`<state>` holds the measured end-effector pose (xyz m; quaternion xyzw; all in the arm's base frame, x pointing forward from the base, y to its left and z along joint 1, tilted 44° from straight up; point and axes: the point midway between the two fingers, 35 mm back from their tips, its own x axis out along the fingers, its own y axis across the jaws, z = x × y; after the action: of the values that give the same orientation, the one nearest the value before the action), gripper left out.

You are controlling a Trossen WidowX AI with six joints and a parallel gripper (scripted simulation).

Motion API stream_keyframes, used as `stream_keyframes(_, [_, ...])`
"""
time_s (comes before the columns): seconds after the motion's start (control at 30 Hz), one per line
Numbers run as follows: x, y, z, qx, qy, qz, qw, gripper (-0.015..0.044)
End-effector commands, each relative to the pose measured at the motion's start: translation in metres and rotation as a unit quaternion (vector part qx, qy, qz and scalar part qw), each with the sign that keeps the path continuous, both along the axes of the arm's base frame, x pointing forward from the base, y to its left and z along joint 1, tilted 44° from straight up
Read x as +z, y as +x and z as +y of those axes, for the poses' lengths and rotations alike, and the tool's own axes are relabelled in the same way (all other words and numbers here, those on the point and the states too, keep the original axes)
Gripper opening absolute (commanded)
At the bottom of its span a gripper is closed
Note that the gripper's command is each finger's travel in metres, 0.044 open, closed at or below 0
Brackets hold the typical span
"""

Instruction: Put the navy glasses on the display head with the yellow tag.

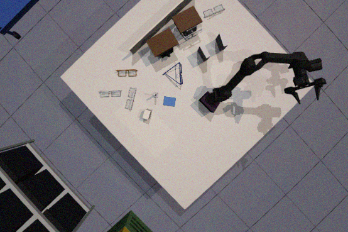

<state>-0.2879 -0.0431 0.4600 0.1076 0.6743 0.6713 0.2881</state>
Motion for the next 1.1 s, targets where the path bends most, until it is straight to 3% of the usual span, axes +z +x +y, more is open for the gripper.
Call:
stream_keyframes(0.0, [0.000, 0.000, 0.000, 0.000, 0.000, 0.000, 1.000, 0.0426])
stream_keyframes(0.23, [0.000, 0.000, 0.000, 0.000, 0.000, 0.000, 1.000, 0.0440])
stream_keyframes(0.53, [-0.008, 0.003, -0.040, 0.085, 0.041, -0.032, 0.995, 0.0204])
stream_keyframes(1.07, [-0.029, 0.063, -0.182, 0.371, 0.102, -0.062, 0.921, 0.0200])
